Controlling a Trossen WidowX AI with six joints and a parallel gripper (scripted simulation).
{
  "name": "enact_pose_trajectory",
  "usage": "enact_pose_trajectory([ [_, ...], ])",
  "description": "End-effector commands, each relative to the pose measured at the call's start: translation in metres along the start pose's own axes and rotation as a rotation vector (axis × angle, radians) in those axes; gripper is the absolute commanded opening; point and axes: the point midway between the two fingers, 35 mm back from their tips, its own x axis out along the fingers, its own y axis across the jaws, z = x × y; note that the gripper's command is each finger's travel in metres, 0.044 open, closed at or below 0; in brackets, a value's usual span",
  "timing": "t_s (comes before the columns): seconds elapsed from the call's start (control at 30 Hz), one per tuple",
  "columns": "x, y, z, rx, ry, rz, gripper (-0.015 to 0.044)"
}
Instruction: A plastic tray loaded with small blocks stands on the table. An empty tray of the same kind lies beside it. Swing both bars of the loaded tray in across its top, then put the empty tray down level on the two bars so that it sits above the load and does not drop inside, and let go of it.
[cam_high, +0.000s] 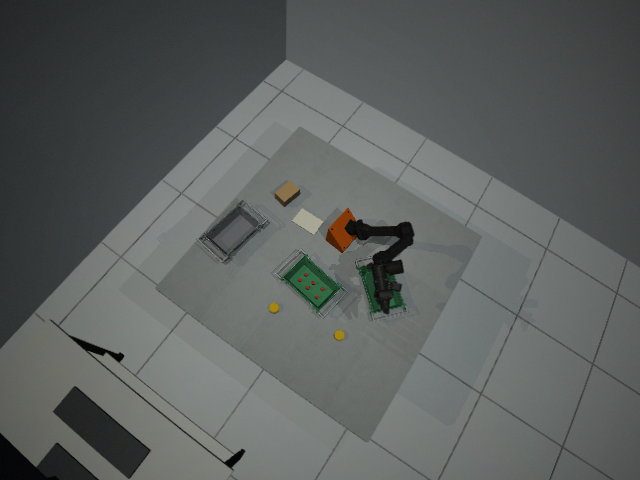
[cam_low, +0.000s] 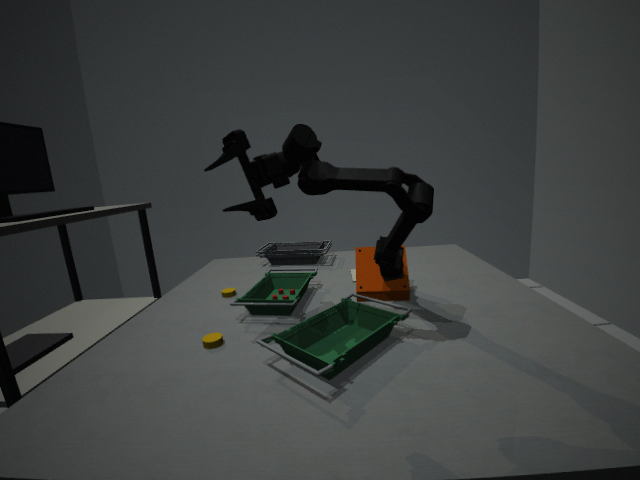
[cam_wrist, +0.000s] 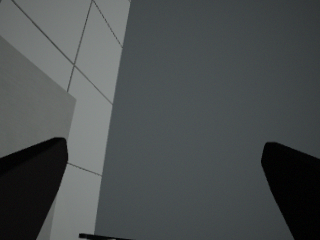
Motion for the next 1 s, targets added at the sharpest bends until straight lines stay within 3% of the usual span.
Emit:
enact_pose_trajectory([
  [0.0,0.0,0.0,0.0,0.0,0.0,0.0,0.0374],
  [0.23,0.001,0.001,-0.003,0.015,0.007,0.003,0.019],
  [0.37,0.014,0.017,-0.058,0.313,0.16,0.058,0.0085],
  [0.63,0.018,0.091,-0.157,0.941,0.548,0.179,0.0082],
  [0.97,-0.011,0.188,-0.202,1.505,1.03,0.295,0.0082],
])
